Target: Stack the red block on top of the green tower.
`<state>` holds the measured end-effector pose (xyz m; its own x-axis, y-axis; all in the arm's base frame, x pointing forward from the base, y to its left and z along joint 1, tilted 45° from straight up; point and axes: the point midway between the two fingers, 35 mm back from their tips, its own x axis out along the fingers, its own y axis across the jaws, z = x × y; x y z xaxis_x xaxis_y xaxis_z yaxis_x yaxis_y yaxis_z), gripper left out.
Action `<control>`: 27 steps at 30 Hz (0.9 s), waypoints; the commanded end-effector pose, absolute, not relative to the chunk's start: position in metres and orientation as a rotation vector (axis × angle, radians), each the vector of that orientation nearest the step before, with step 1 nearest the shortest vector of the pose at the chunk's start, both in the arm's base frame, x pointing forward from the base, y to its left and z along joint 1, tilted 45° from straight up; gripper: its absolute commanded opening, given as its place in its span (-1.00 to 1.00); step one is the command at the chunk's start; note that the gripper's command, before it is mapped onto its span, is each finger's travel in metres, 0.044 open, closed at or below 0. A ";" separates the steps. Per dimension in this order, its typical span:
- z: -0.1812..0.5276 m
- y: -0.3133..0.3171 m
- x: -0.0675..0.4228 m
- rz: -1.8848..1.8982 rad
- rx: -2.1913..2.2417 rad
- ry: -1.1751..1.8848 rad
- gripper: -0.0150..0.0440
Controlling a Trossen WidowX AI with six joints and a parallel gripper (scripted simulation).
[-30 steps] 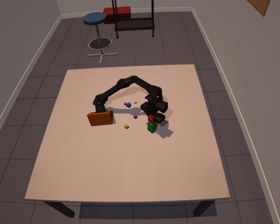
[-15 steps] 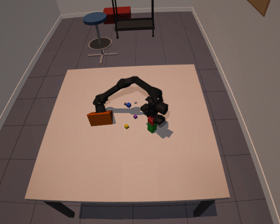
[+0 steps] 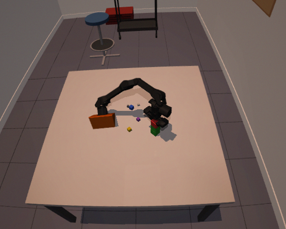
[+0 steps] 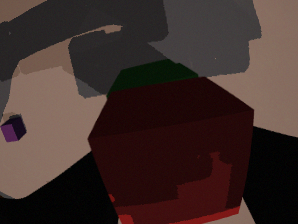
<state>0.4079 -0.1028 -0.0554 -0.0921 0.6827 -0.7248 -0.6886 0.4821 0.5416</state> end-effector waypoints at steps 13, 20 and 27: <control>-0.052 -0.105 0.408 1.135 0.013 1.211 -0.49; -0.056 -0.103 0.407 1.144 -0.001 1.208 0.13; -0.056 -0.103 0.407 1.144 -0.001 1.208 0.75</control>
